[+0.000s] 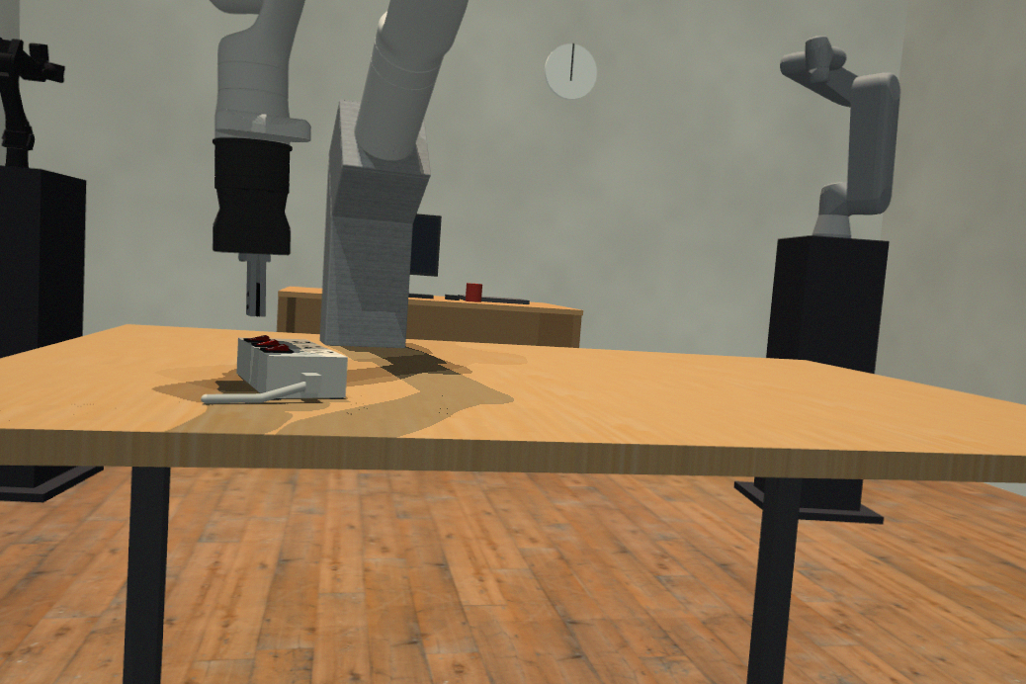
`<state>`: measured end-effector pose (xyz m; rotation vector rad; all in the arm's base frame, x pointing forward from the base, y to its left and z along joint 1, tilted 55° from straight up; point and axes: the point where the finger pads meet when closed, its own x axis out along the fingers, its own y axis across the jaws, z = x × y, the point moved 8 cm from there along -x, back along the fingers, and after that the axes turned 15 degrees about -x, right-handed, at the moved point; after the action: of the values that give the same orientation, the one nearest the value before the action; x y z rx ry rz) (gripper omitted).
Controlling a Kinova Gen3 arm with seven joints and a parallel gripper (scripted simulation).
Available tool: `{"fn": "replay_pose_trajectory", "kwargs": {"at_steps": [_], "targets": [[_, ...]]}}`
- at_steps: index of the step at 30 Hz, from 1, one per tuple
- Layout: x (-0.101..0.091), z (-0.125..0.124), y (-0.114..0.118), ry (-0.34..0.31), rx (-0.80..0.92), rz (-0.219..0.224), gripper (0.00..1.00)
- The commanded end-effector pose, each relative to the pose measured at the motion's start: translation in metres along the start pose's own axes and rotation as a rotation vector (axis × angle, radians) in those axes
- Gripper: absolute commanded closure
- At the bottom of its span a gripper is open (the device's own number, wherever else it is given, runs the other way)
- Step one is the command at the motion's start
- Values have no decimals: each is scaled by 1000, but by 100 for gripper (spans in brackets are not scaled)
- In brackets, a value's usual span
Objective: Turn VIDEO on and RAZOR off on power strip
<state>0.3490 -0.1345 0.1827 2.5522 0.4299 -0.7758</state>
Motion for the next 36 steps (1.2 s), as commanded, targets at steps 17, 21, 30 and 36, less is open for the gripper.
{"fn": "replay_pose_trajectory", "kwargs": {"at_steps": [17, 21, 30, 36], "targets": [[-14, 3, 2, -7, 18, 10, 100], [-14, 3, 2, -7, 18, 10, 100], [-21, -36, 13, -2, 16, 30, 100], [-28, -85, 12, -1, 18, 35, 100]]}}
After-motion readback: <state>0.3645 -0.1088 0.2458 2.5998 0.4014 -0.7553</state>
